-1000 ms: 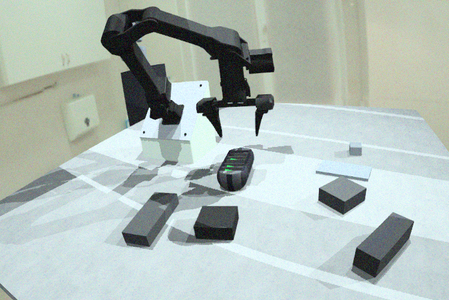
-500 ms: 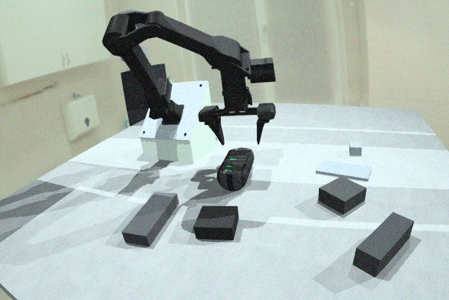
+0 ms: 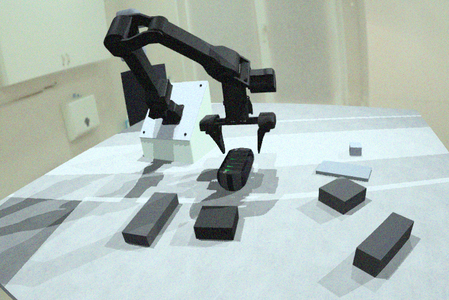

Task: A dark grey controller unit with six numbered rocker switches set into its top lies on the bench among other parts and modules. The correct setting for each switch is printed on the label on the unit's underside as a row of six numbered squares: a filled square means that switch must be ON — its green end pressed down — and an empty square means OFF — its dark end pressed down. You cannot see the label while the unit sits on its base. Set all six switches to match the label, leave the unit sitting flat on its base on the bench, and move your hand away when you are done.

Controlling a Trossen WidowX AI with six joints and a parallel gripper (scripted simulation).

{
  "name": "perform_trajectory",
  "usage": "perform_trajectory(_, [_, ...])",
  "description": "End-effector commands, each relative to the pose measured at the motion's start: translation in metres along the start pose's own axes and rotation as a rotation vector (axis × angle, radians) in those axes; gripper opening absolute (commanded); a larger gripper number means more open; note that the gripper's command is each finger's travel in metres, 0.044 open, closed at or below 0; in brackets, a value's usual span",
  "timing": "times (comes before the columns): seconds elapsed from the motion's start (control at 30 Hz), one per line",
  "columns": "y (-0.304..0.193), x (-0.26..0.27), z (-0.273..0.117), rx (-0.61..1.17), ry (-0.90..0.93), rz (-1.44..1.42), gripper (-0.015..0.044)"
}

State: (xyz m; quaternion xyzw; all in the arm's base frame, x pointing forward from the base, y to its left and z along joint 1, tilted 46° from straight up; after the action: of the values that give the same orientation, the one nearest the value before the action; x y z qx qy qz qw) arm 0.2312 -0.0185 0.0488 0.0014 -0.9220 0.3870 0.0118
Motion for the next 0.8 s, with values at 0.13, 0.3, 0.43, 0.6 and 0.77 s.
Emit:
perform_trajectory(0.13, [0.0001, 0.0022, 0.0094, 0.008, 0.005, -0.013, 0.0414])
perform_trajectory(0.3, [0.0001, 0.0022, 0.0094, 0.008, 0.005, -0.013, 0.0322])
perform_trajectory(0.43, [0.0001, 0.0022, 0.0094, 0.008, 0.005, -0.013, 0.0295])
perform_trajectory(0.6, [0.0001, 0.0022, 0.0094, 0.008, 0.005, -0.013, 0.0262])
perform_trajectory(0.77, [0.0, 0.0019, 0.0094, 0.008, 0.005, -0.013, 0.0189])
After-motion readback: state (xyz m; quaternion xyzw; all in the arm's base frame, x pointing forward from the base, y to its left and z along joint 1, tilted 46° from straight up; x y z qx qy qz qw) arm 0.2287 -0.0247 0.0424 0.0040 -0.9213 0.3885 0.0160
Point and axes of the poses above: the point midway between the two fingers, 35 mm back from their tips, its own z axis out along the fingers, its own x axis across the jaws, y = z × x, the point moved 8 cm from there along -z, back along the fingers, and after that the axes turned 10 degrees about z, right-handed, at the moved point
